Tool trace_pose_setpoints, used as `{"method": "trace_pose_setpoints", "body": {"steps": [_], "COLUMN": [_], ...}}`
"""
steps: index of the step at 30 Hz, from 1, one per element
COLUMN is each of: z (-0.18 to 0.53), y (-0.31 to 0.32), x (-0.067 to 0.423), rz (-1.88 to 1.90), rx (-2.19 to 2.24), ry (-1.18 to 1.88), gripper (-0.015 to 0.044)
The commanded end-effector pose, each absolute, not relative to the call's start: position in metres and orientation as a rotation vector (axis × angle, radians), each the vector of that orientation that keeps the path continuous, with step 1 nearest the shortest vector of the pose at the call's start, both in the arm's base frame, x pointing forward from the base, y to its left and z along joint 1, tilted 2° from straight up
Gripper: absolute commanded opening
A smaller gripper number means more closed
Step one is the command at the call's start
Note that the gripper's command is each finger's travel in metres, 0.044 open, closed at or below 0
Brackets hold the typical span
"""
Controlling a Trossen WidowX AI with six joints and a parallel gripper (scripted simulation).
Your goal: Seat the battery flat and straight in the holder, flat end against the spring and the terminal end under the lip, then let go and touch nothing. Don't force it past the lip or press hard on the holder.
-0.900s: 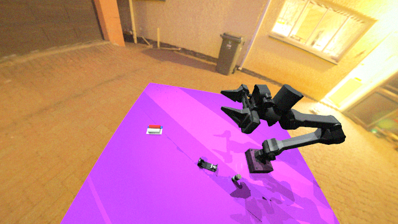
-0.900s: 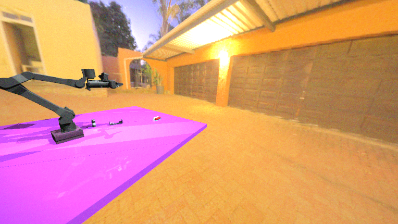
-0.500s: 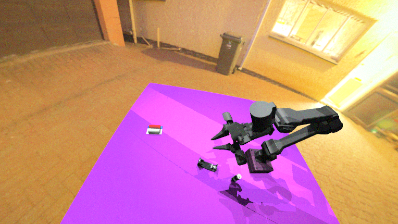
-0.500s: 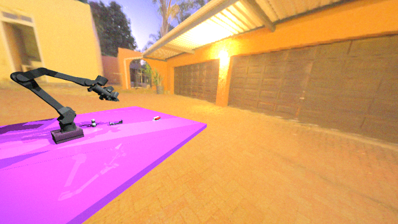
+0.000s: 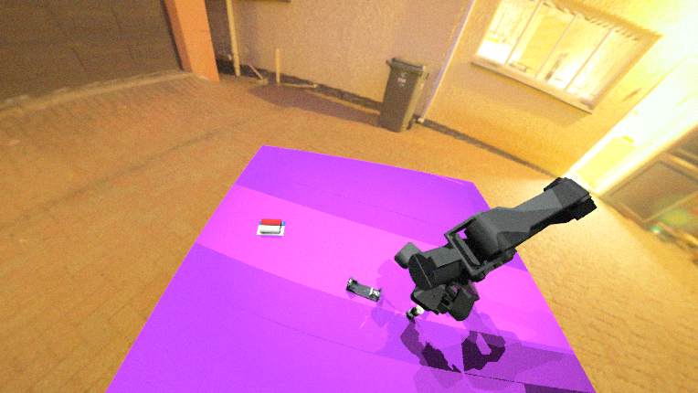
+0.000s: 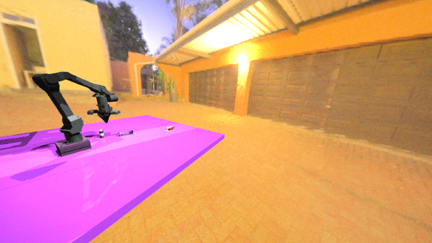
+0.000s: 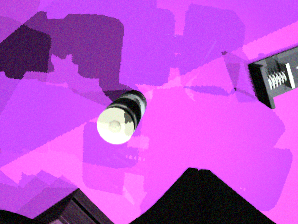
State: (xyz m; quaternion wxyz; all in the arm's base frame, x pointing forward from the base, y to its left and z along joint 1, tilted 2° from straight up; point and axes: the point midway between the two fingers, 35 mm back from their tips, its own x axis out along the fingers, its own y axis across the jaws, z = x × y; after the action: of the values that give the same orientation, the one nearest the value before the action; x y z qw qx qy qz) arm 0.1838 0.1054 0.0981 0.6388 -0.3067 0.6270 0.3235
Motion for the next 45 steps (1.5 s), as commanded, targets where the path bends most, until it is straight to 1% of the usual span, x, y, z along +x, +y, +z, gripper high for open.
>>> {"method": "trace_pose_setpoints", "body": {"steps": [1, 3, 13, 45], "z": [0.100, 0.094, 0.021, 0.021], "y": [0.106, 0.107, 0.108, 0.138], "x": [0.181, 0.182, 0.180, 0.143], "rz": [0.756, 0.756, 0.756, 0.759], "rx": [-0.714, -0.714, -0.714, -0.711], "ry": [1.449, 1.449, 1.449, 1.451], "gripper": [0.0000, 0.0000, 0.0000, 0.0000]}}
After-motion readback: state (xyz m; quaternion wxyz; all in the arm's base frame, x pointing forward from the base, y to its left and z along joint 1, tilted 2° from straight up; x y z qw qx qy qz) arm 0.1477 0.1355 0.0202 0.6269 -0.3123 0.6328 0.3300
